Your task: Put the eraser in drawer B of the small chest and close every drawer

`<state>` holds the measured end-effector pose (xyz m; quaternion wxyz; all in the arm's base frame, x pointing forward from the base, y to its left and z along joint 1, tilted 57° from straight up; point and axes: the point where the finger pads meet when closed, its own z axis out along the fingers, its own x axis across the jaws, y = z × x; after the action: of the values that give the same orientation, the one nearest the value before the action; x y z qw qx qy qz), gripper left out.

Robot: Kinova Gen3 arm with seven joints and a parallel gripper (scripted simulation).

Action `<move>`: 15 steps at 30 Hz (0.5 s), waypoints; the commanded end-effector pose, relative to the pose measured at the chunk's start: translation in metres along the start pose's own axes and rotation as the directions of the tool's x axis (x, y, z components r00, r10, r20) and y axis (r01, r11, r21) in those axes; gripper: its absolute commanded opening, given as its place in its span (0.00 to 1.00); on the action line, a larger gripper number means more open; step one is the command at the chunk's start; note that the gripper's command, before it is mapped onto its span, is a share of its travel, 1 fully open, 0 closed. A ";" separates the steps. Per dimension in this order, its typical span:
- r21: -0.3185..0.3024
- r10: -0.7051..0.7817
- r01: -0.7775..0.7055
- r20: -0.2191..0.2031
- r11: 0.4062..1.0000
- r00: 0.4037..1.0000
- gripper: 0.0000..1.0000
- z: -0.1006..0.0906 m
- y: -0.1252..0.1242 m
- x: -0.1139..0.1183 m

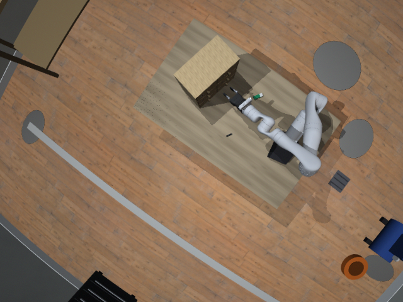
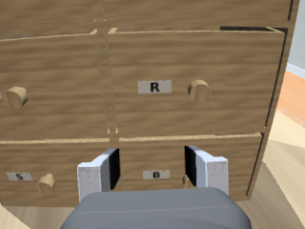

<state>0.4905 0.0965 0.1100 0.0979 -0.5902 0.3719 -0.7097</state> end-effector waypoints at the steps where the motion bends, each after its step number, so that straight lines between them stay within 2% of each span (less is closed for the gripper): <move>1: 0.008 0.007 -0.007 0.001 1.000 1.000 1.00 0.000 -0.001 0.000; 15: 0.007 0.006 -0.006 -0.001 1.000 1.000 1.00 0.004 0.005 0.001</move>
<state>0.4911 0.0953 0.1085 0.0995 -0.5905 0.3697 -0.7104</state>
